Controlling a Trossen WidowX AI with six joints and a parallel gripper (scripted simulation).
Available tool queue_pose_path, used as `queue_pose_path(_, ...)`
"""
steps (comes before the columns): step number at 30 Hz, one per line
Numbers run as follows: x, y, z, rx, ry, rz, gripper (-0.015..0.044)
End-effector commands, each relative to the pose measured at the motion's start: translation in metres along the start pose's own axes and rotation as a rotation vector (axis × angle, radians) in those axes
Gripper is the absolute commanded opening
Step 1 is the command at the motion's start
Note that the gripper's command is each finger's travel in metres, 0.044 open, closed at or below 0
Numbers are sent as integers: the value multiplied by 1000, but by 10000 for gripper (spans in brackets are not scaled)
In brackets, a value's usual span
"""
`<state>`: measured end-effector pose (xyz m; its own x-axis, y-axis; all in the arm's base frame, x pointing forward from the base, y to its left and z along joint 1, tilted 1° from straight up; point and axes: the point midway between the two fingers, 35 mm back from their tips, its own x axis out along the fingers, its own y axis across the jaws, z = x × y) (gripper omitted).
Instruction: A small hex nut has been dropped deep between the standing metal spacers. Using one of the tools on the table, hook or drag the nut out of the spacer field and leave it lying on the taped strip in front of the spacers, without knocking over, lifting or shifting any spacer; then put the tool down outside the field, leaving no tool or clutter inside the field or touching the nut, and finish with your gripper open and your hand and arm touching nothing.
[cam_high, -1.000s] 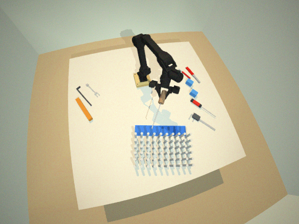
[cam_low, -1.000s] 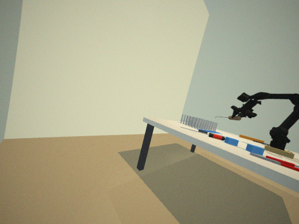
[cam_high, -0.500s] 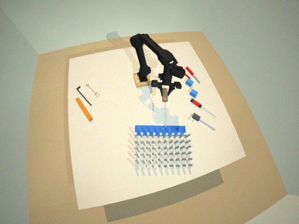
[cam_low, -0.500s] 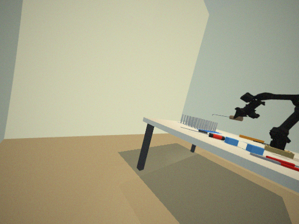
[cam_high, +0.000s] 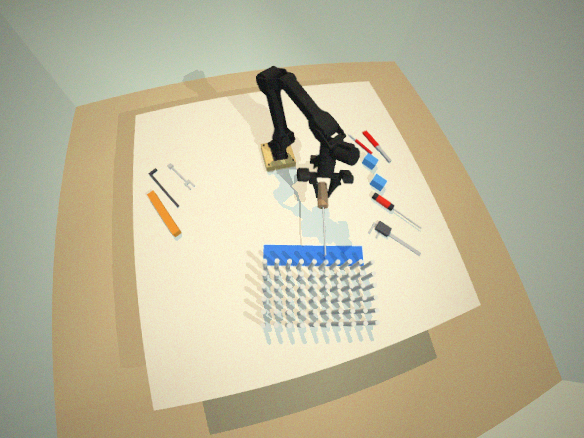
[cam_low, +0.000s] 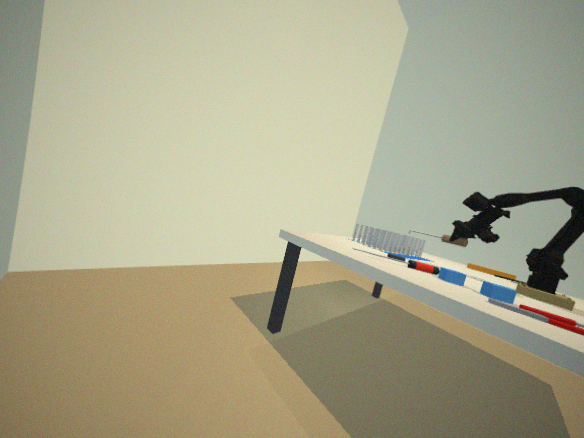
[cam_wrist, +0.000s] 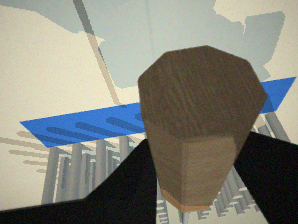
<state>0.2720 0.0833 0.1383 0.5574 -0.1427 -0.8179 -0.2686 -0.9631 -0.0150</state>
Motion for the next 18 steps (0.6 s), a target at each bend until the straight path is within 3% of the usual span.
queue_pose_path(1, 20, 0, 12, -5, 1, 7, 0)
queue_pose_path(18, 82, 11, 66, -6, 2, 7, 0)
